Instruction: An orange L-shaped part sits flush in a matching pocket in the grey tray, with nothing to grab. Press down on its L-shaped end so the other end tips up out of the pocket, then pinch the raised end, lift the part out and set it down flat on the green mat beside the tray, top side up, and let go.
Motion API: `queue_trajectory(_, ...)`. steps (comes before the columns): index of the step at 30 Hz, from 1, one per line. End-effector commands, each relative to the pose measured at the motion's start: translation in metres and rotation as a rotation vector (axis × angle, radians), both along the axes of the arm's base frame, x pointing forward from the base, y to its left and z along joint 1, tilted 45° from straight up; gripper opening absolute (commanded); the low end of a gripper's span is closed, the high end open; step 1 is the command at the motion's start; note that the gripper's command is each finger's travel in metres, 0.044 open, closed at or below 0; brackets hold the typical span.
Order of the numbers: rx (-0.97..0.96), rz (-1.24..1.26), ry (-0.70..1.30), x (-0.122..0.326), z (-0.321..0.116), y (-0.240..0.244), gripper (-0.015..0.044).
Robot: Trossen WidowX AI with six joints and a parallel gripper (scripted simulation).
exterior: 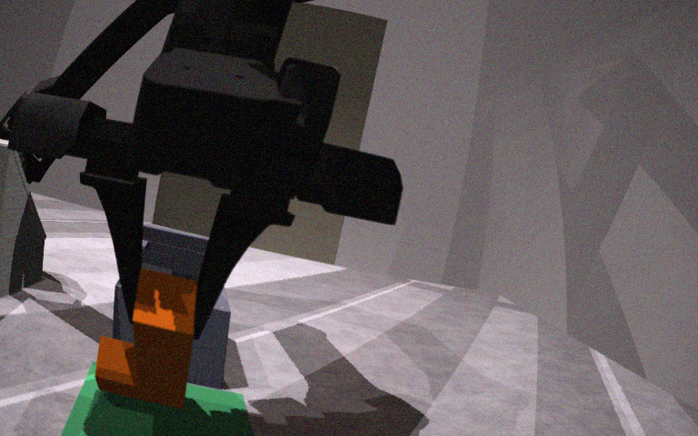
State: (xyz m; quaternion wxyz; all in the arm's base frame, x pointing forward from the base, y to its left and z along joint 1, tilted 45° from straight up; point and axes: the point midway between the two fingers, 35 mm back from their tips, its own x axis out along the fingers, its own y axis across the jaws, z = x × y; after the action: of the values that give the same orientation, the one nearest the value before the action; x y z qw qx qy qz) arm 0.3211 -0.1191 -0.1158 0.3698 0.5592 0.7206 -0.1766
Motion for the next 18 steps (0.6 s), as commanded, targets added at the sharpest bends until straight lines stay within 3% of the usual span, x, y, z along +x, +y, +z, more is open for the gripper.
queue_trajectory(1,0.005,-0.001,0.003,-0.0002,-0.0012,0.0033,0.0)
queue_trajectory(17,0.001,0.001,0.002,-0.0008,-0.0013,0.002,0.0)
queue_trajectory(18,0.001,0.001,0.002,-0.0008,-0.0013,0.002,0.0026)
